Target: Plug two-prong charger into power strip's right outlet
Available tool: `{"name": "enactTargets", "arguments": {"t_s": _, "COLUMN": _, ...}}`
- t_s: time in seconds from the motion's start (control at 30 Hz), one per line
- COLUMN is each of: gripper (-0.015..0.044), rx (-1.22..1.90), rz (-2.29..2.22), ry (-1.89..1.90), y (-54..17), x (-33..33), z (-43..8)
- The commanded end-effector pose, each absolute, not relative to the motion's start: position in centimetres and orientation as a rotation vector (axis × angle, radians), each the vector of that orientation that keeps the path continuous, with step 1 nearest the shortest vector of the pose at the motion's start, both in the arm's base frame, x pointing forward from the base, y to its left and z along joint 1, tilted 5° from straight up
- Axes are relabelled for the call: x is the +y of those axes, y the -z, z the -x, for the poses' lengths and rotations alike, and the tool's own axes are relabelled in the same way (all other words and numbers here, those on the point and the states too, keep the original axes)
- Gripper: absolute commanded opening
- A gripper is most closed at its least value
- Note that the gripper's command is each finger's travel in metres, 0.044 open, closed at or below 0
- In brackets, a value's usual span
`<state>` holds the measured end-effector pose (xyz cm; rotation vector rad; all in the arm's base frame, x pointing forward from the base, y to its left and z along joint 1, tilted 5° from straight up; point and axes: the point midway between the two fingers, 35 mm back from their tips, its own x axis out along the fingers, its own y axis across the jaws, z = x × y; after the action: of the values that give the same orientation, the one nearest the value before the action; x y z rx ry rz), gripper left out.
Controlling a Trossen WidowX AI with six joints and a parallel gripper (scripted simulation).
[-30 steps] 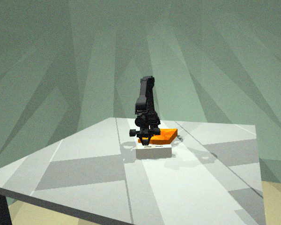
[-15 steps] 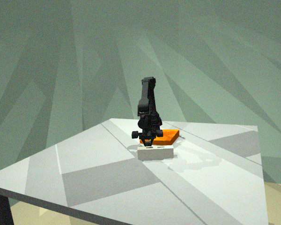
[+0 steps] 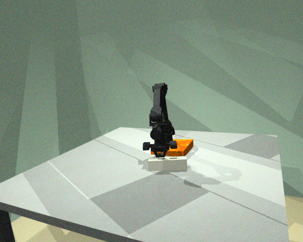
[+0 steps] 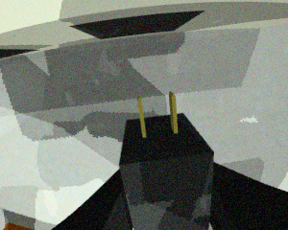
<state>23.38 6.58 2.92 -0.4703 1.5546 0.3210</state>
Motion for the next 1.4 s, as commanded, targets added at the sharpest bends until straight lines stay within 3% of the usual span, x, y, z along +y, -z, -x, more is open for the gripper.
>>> {"name": "enactTargets", "arguments": {"t_s": 0.0, "gripper": 0.0, "rx": 1.547, "rz": 0.462, "ry": -0.319, "y": -2.96, "x": 7.16, "z": -24.06}}
{"name": "enactTargets", "arguments": {"t_s": 1.37, "gripper": 0.0, "rx": 1.547, "rz": 0.46, "ry": -0.318, "y": -2.94, "x": 7.79, "z": -24.67}}
